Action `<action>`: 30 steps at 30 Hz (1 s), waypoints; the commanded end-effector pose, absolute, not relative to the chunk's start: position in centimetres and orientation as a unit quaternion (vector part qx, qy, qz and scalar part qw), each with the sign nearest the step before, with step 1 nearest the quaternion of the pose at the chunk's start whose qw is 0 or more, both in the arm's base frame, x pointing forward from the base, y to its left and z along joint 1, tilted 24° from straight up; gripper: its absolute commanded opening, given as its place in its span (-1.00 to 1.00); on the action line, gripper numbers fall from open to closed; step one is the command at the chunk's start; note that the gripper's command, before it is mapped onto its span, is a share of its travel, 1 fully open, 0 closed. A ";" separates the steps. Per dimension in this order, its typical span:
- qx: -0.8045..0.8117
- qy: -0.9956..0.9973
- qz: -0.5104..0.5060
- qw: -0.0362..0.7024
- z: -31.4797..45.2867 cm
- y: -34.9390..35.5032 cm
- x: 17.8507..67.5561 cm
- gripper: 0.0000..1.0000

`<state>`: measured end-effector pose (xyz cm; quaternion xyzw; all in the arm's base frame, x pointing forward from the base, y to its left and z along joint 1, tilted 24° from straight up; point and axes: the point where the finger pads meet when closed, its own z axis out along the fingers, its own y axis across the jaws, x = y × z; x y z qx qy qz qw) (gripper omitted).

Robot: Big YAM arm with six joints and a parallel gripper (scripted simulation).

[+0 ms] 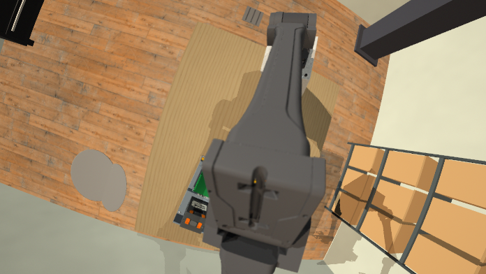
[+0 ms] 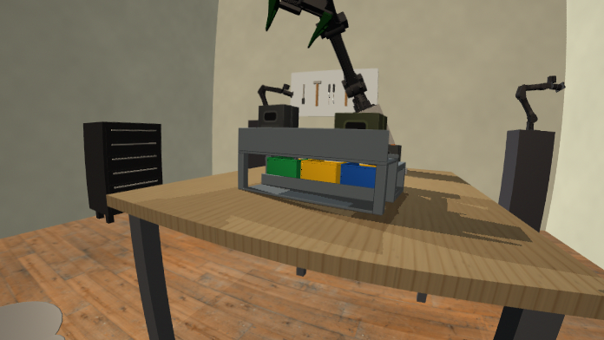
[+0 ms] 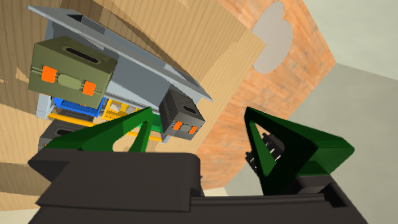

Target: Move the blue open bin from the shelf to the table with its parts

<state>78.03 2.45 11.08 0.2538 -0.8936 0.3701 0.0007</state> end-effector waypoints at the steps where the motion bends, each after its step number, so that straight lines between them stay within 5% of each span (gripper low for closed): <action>1: 0.253 -0.894 0.371 -0.007 12.0 2.8 78.1 1.00; 30: 0.243 -0.896 0.371 -0.025 13.9 2.7 78.3 1.00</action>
